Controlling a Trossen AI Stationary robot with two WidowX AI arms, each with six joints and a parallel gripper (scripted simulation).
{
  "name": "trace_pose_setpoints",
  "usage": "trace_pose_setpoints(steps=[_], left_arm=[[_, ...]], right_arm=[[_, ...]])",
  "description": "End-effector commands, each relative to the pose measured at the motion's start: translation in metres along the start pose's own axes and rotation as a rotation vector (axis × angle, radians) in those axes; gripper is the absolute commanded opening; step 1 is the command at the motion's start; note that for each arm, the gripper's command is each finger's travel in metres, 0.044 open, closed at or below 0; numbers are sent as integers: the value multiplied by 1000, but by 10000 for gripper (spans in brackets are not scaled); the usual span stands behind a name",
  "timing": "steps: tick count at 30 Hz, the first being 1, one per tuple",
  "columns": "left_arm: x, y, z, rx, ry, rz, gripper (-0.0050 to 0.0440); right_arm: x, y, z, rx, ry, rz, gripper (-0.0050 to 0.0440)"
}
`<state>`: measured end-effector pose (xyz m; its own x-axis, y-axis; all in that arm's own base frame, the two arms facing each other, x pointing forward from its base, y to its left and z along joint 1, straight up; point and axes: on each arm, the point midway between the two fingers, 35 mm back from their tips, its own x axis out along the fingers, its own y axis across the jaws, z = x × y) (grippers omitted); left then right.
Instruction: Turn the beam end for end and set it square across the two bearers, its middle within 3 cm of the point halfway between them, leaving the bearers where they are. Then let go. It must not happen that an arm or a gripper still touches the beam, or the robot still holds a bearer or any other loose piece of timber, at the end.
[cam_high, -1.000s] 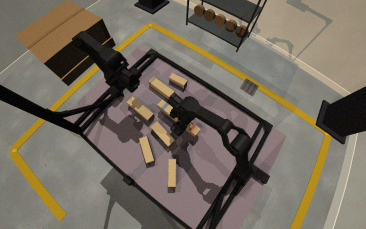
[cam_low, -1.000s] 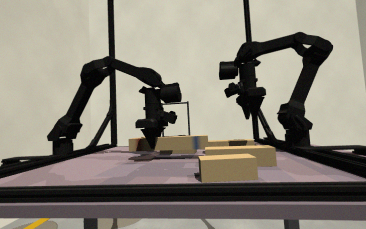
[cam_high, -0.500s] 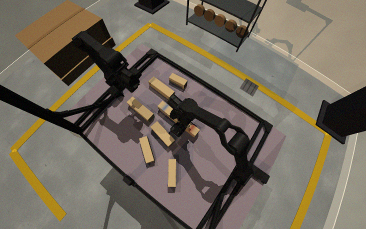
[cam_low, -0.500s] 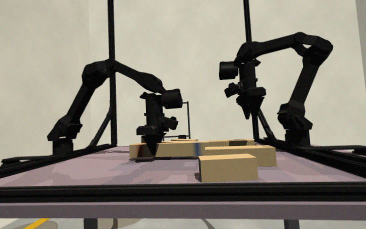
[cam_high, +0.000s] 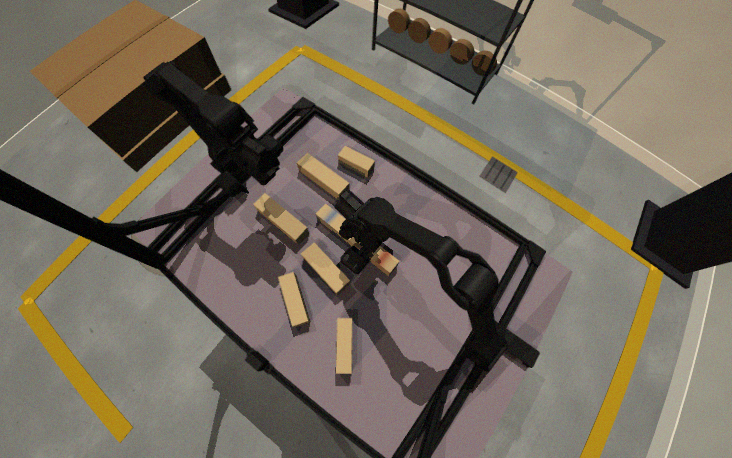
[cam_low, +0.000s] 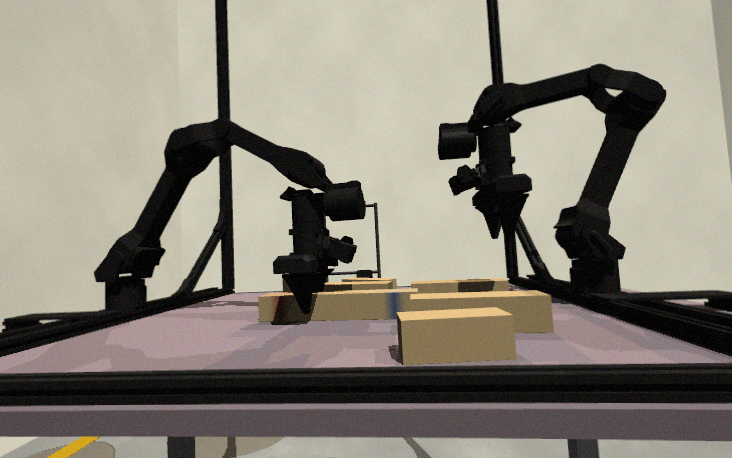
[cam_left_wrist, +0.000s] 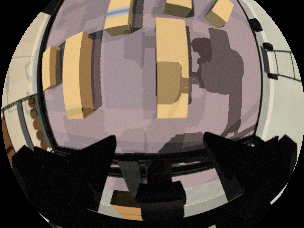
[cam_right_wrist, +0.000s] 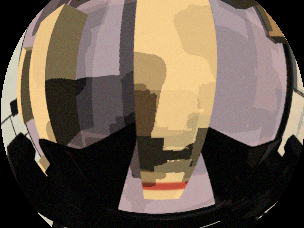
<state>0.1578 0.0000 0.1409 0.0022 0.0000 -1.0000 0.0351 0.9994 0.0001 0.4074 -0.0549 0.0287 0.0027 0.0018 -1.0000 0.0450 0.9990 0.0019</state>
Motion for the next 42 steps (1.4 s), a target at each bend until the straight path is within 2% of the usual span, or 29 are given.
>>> trace_pose_setpoints(steps=[1, 5, 6, 10, 20, 30, 37, 42], left_arm=[[0, 0, 0, 3, 2, 0, 440], [0, 0, 0, 3, 2, 0, 440], [0, 0, 0, 3, 2, 0, 440], [0, 0, 0, 3, 2, 0, 440], [0, 0, 0, 3, 2, 0, 440], [0, 0, 0, 3, 2, 0, 440], [0, 0, 0, 3, 2, 0, 440], [0, 0, 0, 3, 2, 0, 440]], right_arm=[[9, -1, 0, -7, 3, -2, 336], [9, -1, 0, -7, 3, -2, 432], [9, -1, 0, -7, 3, -2, 440], [8, -1, 0, -7, 3, -2, 440], [-19, 0, -1, -7, 3, -2, 440], [-37, -1, -1, -7, 3, -2, 440], [-39, -1, -1, -7, 3, -2, 440], [-50, -1, -9, -7, 3, -2, 440]])
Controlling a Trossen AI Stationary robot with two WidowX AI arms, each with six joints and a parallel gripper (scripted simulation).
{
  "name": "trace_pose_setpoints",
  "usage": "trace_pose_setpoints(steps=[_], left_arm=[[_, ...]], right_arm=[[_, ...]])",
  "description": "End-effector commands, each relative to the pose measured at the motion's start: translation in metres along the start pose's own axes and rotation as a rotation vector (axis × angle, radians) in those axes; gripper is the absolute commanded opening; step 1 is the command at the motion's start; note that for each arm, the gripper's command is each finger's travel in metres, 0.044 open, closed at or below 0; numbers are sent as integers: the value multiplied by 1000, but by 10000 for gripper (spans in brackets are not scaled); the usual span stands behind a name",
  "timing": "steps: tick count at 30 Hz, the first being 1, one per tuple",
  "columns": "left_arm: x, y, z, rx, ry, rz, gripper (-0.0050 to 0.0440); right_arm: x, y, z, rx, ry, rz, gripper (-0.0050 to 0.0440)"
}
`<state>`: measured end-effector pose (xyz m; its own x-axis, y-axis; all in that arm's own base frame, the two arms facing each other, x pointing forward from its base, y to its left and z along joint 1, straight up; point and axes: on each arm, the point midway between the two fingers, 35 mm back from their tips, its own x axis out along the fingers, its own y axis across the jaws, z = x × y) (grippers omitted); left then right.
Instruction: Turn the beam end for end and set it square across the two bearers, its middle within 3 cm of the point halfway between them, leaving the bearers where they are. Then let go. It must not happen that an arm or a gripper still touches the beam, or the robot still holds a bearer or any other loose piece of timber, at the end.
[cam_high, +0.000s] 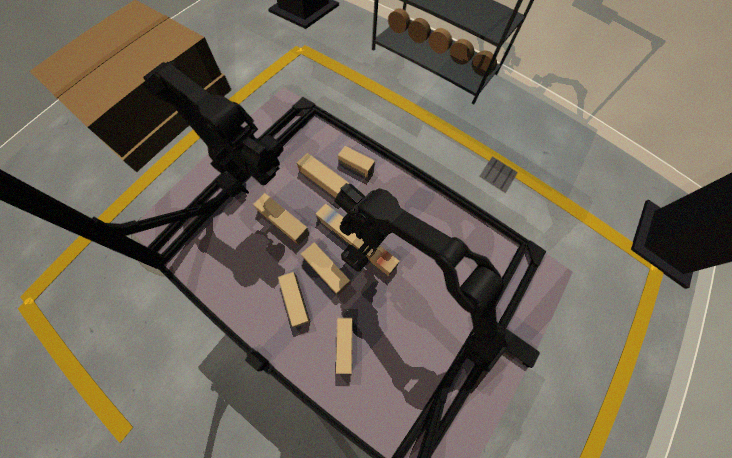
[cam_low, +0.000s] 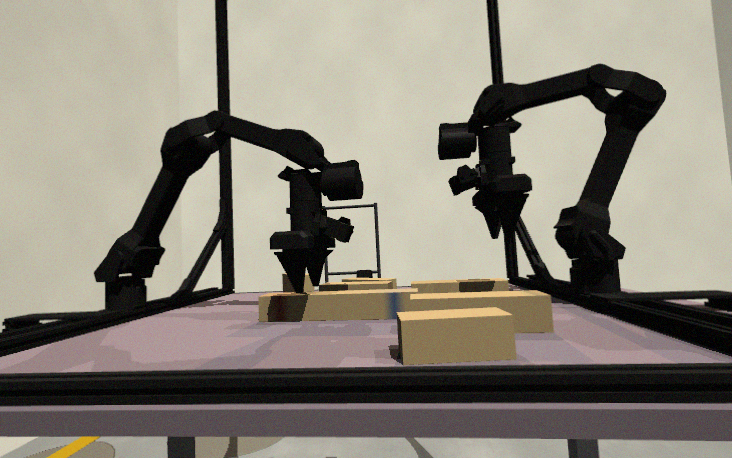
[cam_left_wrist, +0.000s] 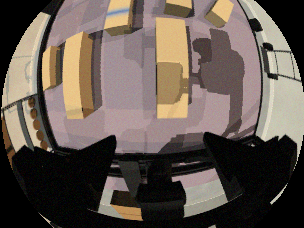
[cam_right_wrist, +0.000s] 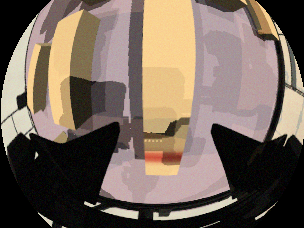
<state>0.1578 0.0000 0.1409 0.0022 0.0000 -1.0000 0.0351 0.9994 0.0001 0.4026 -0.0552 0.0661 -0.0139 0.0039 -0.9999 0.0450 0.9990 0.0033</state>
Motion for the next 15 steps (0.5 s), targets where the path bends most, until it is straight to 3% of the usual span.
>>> trace_pose_setpoints(steps=[1, 3, 15], left_arm=[[0, 0, 0, 3, 2, 0, 440], [0, 0, 0, 0, 0, 0, 440], [0, 0, 0, 1, 0, 0, 440]], right_arm=[[-13, -1, -5, -7, -14, -3, 440], [-5, 0, -2, 0, -3, -1, 440], [-33, 12, -39, -1, -5, -2, 440]])
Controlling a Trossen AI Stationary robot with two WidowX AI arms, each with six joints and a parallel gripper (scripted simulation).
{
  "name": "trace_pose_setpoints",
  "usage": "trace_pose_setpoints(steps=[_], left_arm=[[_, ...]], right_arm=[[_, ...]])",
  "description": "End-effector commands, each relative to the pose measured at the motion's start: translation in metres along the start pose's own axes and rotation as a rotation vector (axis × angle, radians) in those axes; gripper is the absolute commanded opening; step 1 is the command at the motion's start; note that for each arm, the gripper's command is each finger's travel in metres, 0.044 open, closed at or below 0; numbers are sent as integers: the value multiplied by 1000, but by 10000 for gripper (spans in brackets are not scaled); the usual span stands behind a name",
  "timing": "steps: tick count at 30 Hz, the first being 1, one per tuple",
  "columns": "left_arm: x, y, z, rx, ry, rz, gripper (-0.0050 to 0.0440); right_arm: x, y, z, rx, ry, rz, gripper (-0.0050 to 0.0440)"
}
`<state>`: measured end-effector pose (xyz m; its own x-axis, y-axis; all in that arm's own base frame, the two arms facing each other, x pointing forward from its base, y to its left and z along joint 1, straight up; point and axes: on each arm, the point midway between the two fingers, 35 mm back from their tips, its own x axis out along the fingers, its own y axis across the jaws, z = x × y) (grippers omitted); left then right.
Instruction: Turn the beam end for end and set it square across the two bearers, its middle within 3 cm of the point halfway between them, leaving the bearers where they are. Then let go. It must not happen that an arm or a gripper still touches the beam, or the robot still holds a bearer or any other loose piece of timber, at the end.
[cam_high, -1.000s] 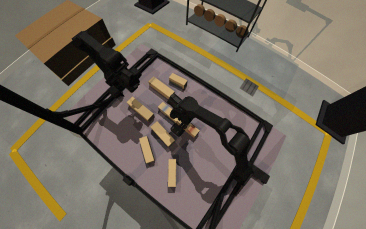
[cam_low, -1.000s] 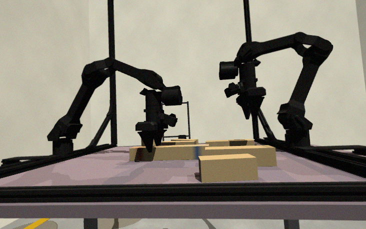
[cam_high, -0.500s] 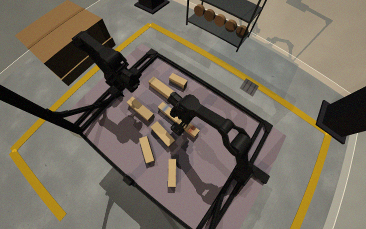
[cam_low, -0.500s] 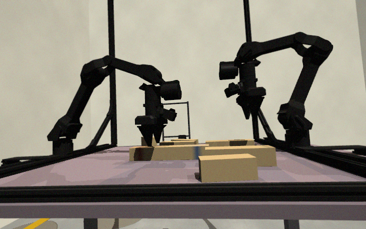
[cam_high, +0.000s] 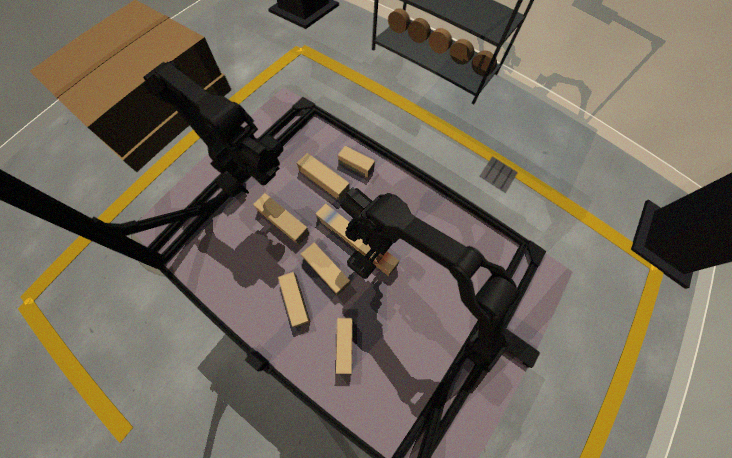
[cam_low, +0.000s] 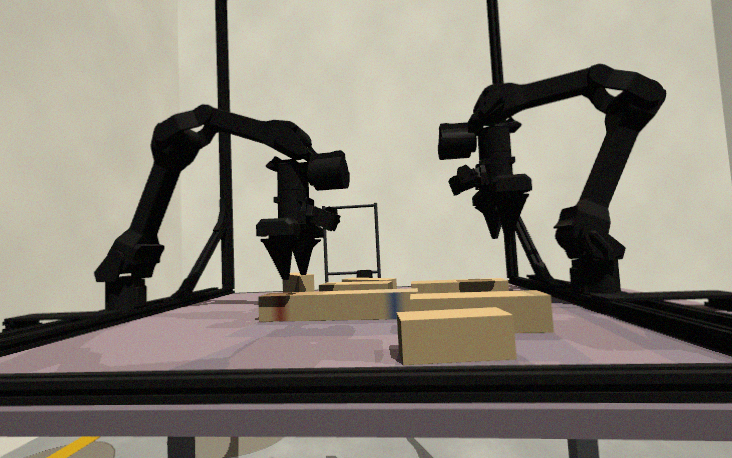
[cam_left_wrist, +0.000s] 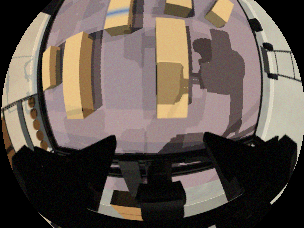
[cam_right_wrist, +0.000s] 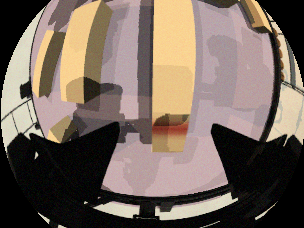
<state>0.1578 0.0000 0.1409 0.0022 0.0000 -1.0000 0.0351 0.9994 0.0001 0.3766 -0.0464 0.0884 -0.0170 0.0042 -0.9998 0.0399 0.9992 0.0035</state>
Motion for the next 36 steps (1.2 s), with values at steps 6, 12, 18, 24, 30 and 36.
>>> trace_pose_setpoints(steps=[6, 12, 18, 24, 30, 36], left_arm=[[0, 0, 0, 1, 1, 0, 440], [0, 0, 0, 1, 1, 0, 440], [0, 0, 0, 1, 1, 0, 440], [0, 0, 0, 2, 1, 0, 440], [0, 0, 0, 2, 1, 0, 440], [0, 0, 0, 2, 2, 0, 440]], right_arm=[[-26, 11, -37, 3, -9, -2, 440], [-34, 15, -55, 3, -10, -2, 440], [-44, 21, -81, 2, -11, -3, 440], [-51, 26, -108, 2, -12, -3, 440], [-54, 29, -127, 1, -13, -3, 440], [-56, 32, -154, 0, -14, -3, 440]])
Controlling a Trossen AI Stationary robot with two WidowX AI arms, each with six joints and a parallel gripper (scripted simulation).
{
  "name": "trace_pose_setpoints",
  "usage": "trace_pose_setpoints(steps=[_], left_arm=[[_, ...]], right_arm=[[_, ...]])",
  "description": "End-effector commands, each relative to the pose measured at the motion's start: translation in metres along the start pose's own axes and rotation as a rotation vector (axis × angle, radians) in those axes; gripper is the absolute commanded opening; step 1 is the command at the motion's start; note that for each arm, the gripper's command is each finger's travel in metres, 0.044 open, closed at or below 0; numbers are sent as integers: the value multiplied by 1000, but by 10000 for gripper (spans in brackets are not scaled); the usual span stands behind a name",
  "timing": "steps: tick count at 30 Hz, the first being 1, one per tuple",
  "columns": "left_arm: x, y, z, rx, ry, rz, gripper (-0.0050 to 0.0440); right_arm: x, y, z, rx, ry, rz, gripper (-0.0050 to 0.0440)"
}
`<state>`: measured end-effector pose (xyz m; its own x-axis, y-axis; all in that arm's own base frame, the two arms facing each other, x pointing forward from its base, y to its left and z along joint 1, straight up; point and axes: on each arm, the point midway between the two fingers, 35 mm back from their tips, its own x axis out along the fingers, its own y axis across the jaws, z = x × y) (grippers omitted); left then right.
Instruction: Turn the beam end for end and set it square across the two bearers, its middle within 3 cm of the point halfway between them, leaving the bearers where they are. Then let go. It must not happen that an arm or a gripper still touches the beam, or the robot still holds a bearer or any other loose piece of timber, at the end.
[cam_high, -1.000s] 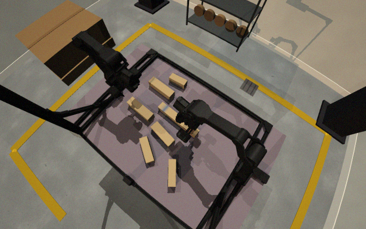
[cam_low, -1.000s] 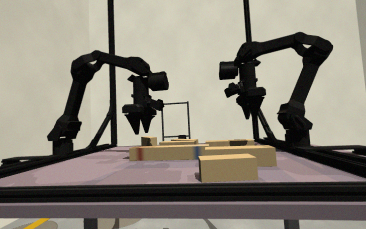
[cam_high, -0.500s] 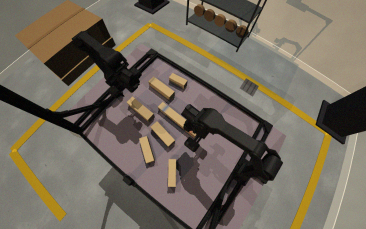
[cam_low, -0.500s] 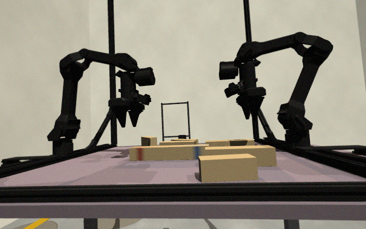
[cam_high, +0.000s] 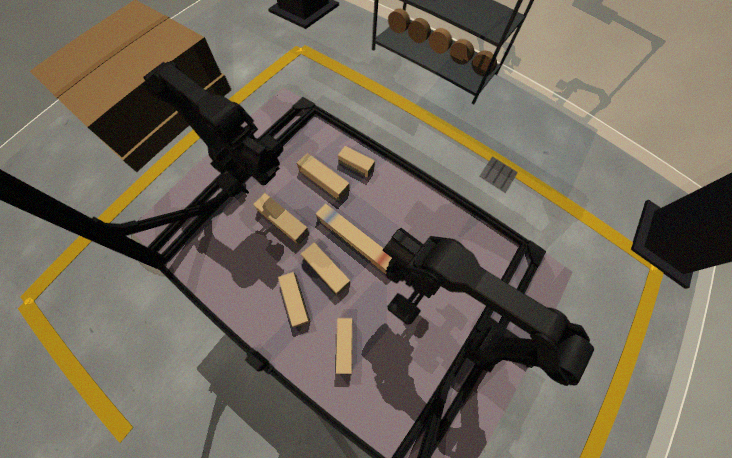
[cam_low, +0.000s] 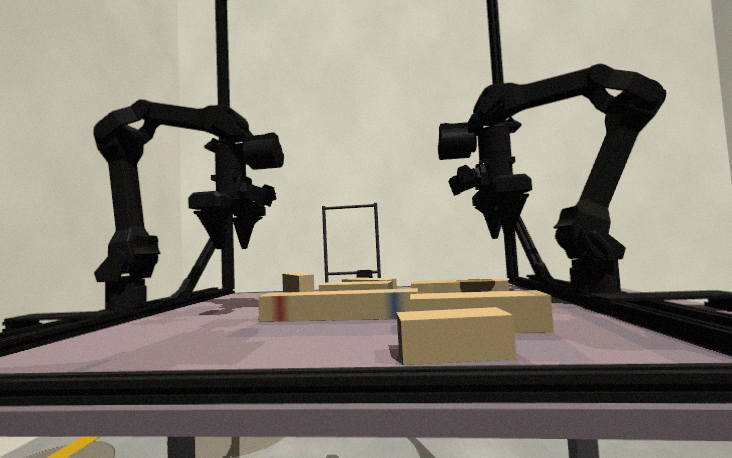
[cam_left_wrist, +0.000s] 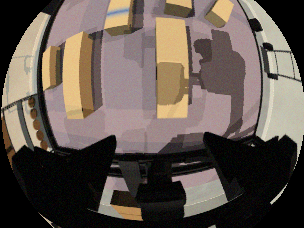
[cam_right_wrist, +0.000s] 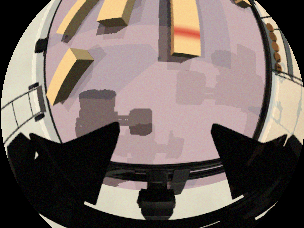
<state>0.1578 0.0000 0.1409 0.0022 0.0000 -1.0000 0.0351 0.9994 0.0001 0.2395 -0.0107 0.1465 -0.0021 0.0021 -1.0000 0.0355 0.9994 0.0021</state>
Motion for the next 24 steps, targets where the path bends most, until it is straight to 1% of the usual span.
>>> trace_pose_setpoints(steps=[1, 6, 8, 17, 24], left_arm=[[0, 0, 0, 2, 2, 0, 440], [0, 0, 0, 3, 2, 0, 440], [0, 0, 0, 3, 2, 0, 440], [0, 0, 0, 3, 2, 0, 440], [1, 1, 2, 3, 2, 0, 440]], right_arm=[[-1, 2, -19, 5, 1, -2, 440], [0, 5, -41, 4, 0, -2, 440], [0, 5, -41, 4, 0, -2, 440], [5, 8, -80, 3, -2, -2, 440], [6, 8, -82, 3, -2, -2, 440]])
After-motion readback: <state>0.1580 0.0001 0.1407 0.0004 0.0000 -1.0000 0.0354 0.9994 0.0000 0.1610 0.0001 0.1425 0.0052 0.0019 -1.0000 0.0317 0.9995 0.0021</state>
